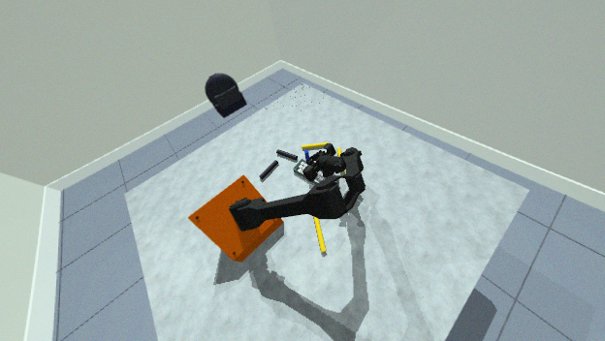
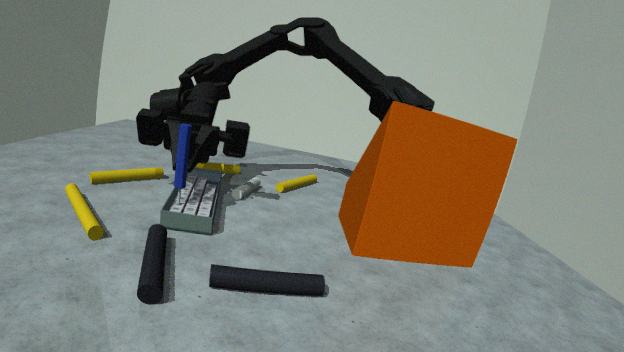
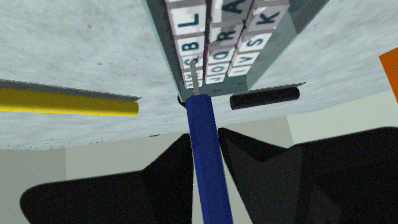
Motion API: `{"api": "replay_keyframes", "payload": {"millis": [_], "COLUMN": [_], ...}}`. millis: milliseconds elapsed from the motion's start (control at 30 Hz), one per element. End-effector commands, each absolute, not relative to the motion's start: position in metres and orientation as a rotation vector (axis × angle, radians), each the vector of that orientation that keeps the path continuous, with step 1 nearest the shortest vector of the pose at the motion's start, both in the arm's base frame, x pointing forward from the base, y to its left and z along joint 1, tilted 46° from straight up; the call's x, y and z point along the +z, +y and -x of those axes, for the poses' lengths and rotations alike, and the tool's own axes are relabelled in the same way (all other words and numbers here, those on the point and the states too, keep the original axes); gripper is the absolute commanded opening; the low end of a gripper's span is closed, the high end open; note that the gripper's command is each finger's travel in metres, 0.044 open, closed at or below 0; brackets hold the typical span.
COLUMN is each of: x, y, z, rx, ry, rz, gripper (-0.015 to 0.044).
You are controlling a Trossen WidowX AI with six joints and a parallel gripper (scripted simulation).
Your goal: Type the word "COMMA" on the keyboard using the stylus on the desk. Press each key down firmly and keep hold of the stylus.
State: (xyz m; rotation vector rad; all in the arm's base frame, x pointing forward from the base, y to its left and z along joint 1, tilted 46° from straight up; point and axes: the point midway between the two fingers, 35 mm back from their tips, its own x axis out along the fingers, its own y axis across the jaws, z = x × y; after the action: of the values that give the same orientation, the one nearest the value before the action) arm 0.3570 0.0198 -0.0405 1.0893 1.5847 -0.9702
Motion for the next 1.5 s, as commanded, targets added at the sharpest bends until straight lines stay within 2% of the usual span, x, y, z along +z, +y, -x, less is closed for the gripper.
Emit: {"api": "replay_keyframes", "payload": {"millis": [0,867,1100,1167,1467], "x": [-0.042,-0.017,-0.017,-0.018,-0.023], "y": [0.018,0.045,0.045,0.045,0.050], "z": [-0.358,-0.353,-0.353,-0.352,-0.330], "rx": [-0.967,-0.956,-0.956,-0.957,-0.968], "ry": [1.583,1.582,1.582,1.582,1.586], "rz": [-1.082,-1.073,-1.073,-1.074,-1.082], "gripper": [0.0081,0.0085,0.0038,0.0000,0.0000]}}
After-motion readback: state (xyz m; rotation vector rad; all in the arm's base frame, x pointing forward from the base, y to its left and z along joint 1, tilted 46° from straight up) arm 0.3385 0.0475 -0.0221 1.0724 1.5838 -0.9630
